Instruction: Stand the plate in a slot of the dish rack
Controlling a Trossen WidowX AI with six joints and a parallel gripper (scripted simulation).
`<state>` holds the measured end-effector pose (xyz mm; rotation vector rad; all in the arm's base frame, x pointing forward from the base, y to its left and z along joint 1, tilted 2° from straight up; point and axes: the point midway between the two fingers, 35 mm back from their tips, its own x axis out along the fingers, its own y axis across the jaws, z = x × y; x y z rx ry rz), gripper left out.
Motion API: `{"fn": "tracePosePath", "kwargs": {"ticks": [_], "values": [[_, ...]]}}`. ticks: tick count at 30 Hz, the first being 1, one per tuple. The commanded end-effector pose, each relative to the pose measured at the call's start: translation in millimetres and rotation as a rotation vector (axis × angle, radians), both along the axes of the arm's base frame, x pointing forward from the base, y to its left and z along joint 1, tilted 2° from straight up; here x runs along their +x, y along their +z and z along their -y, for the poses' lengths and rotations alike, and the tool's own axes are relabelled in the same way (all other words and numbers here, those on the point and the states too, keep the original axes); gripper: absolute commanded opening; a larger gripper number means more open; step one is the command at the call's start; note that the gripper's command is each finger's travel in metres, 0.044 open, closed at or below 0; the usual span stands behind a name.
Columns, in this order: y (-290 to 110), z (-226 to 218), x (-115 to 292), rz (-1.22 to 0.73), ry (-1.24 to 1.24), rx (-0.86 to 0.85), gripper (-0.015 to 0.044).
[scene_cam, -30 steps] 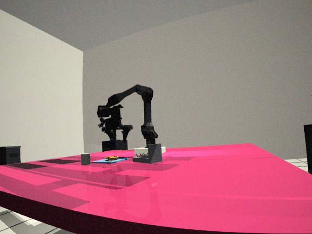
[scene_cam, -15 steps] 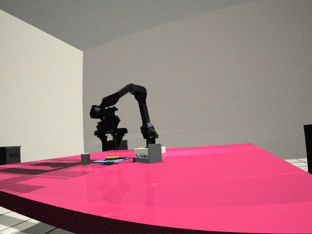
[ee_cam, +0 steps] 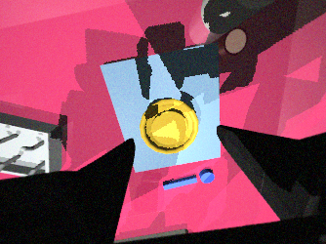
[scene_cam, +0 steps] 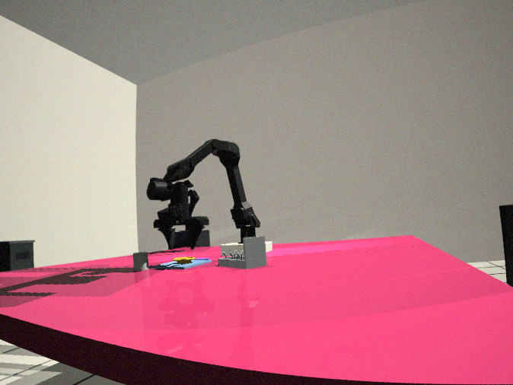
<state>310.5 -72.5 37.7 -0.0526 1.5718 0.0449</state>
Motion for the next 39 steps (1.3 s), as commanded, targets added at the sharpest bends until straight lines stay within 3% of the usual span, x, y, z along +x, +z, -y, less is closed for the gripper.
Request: {"fn": "tracePosePath", "kwargs": {"ticks": [1,30,39], "values": [[-9.6,-1.1,-1.7,-0.007,-0.006,0.005,0.04],[-40.9,-3.0,-4.7,-0.008,-0.006,0.006,0.0393],[-40.9,-3.0,-4.7,-0.008,-0.006,0.006,0.0333]]}}
